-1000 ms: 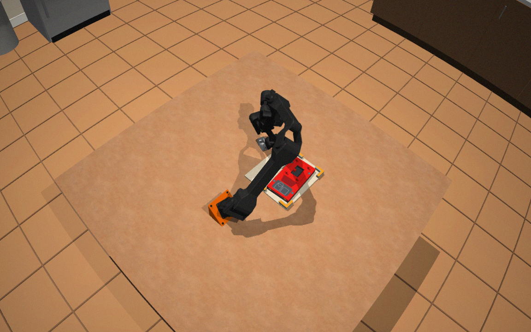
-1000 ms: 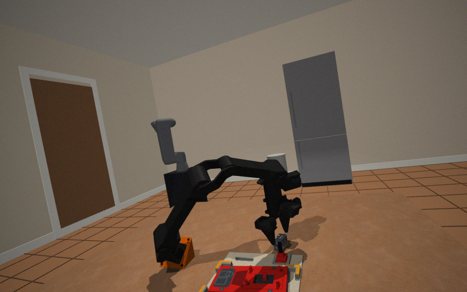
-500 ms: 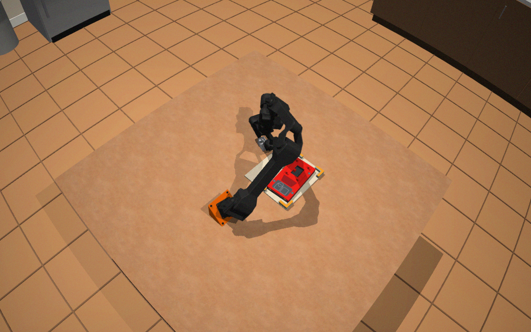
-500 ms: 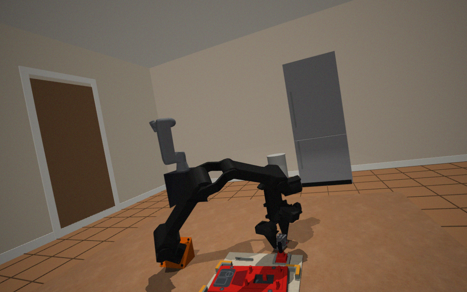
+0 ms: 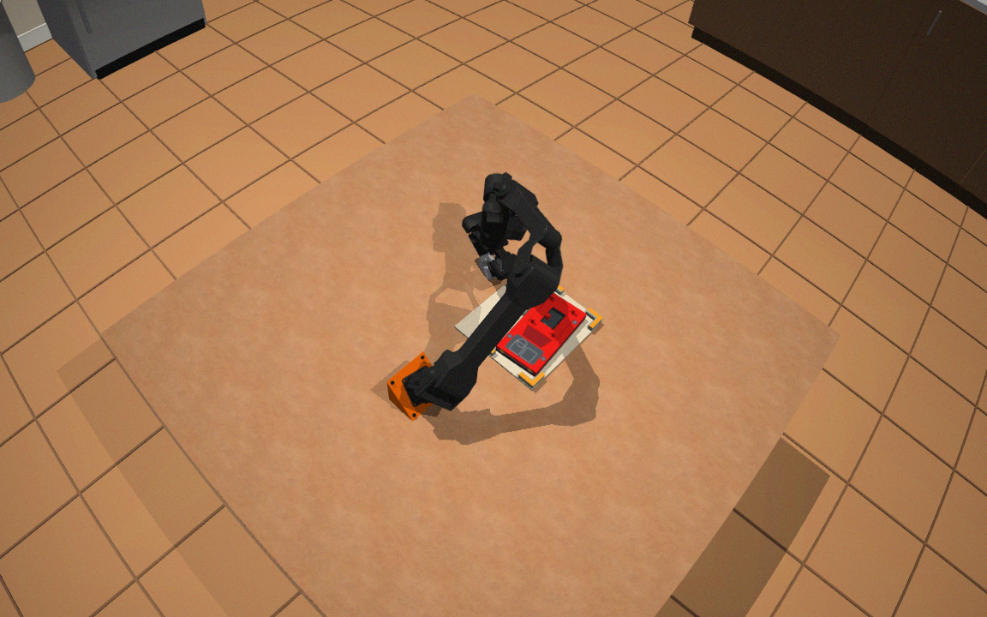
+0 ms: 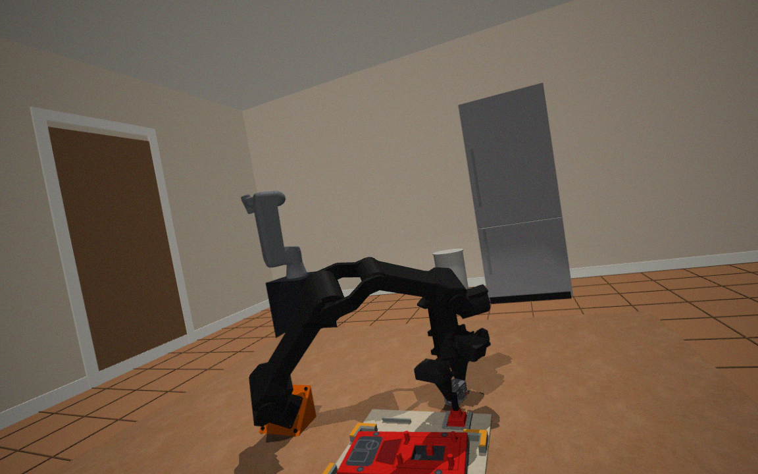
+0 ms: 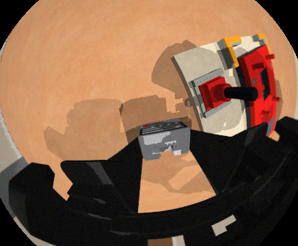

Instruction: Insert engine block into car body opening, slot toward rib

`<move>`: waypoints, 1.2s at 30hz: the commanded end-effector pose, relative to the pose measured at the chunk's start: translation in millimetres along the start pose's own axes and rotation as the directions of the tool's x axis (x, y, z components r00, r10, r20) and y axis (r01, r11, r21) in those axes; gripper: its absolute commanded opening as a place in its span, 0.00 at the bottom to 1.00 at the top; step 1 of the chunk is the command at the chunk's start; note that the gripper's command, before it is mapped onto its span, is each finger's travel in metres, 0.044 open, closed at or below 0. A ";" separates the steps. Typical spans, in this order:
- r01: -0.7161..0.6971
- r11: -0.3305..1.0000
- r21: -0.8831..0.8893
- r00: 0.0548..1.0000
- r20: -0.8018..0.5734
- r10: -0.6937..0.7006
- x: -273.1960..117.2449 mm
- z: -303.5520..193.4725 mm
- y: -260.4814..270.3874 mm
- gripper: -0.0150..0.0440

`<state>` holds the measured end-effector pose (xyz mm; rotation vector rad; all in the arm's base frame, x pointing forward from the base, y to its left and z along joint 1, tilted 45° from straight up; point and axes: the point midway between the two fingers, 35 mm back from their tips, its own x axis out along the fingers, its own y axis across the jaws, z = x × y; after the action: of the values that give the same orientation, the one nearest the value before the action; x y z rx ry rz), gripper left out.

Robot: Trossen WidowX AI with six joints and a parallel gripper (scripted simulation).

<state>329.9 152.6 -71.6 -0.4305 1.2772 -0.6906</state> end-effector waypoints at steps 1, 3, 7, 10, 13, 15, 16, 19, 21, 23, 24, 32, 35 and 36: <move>-0.019 1.000 -0.011 1.000 0.023 0.019 -5.2 1.2 3.1 0.25; -0.027 1.000 -0.015 0.999 0.031 0.027 -9.6 2.1 4.8 0.25; -0.029 0.999 -0.018 0.999 0.031 0.029 -18.5 3.5 6.2 0.25; -0.029 0.999 -0.021 0.999 0.031 0.030 -28.1 4.6 7.2 0.25; -0.029 0.999 -0.024 0.999 0.030 0.030 -37.7 5.6 7.9 0.25; -0.029 0.999 -0.026 0.999 0.029 0.030 -44.1 6.1 8.3 0.25; -0.030 0.999 -0.028 0.999 0.029 0.031 -47.4 6.2 8.5 0.25; -0.033 0.999 -0.034 0.999 0.027 0.034 -57.2 6.3 8.9 0.25; -0.034 0.999 -0.038 0.999 0.026 0.035 -63.6 6.3 9.0 0.25; -0.035 0.999 -0.040 0.999 0.025 0.036 -69.9 6.3 8.9 0.25; -0.035 0.999 -0.042 0.999 0.025 0.036 -73.0 6.2 8.8 0.25; -0.032 0.998 -0.047 0.999 0.024 0.033 -98.5 5.6 6.4 0.25; -0.030 0.998 -0.048 0.999 0.024 0.031 -107.7 5.0 4.9 0.25; -0.029 0.998 -0.049 0.999 0.024 0.030 -110.7 4.7 4.4 0.25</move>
<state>323.3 222.5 -1.2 -0.4624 1.2801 -0.6321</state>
